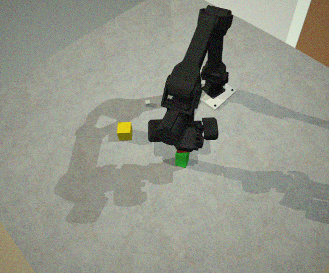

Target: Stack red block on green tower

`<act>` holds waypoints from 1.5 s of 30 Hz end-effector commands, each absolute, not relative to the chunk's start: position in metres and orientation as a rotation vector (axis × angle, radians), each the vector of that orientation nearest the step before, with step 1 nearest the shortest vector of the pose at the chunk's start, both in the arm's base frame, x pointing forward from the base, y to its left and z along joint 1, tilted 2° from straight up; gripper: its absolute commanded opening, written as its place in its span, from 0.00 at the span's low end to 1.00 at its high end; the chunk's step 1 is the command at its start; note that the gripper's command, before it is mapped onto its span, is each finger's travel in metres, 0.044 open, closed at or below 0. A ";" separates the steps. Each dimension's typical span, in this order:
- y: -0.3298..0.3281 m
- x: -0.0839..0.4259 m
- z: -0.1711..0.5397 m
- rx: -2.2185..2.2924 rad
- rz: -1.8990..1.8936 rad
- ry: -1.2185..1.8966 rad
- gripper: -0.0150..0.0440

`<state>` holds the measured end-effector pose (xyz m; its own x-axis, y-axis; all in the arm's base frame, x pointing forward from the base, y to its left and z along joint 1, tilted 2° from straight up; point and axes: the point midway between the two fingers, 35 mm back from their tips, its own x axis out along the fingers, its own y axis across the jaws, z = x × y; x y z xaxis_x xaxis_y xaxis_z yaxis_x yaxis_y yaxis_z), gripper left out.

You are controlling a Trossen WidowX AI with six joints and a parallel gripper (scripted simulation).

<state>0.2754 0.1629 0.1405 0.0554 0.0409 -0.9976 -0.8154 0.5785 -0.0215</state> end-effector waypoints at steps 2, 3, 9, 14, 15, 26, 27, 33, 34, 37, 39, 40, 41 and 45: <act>0.163 0.275 0.122 -0.727 0.740 1.380 0.25; 0.163 0.275 0.120 -0.727 0.740 1.380 0.25; 0.163 0.275 0.120 -0.727 0.740 1.380 0.25; 0.163 0.275 0.120 -0.727 0.740 1.380 0.25; 0.163 0.275 0.120 -0.727 0.740 1.380 0.25; 0.163 0.275 0.119 -0.727 0.740 1.380 0.25; 0.163 0.275 0.119 -0.727 0.740 1.380 0.25; 0.163 0.275 0.120 -0.729 0.746 1.378 0.30; 0.163 0.275 0.120 -0.729 0.746 1.378 0.34; 0.163 0.275 0.120 -0.729 0.746 1.378 0.48; 0.163 0.275 0.120 -0.729 0.746 1.378 0.57; 0.163 0.275 0.120 -0.729 0.746 1.378 0.61; 0.163 0.275 0.120 -0.729 0.746 1.378 0.65; 0.163 0.275 0.120 -0.729 0.746 1.378 0.83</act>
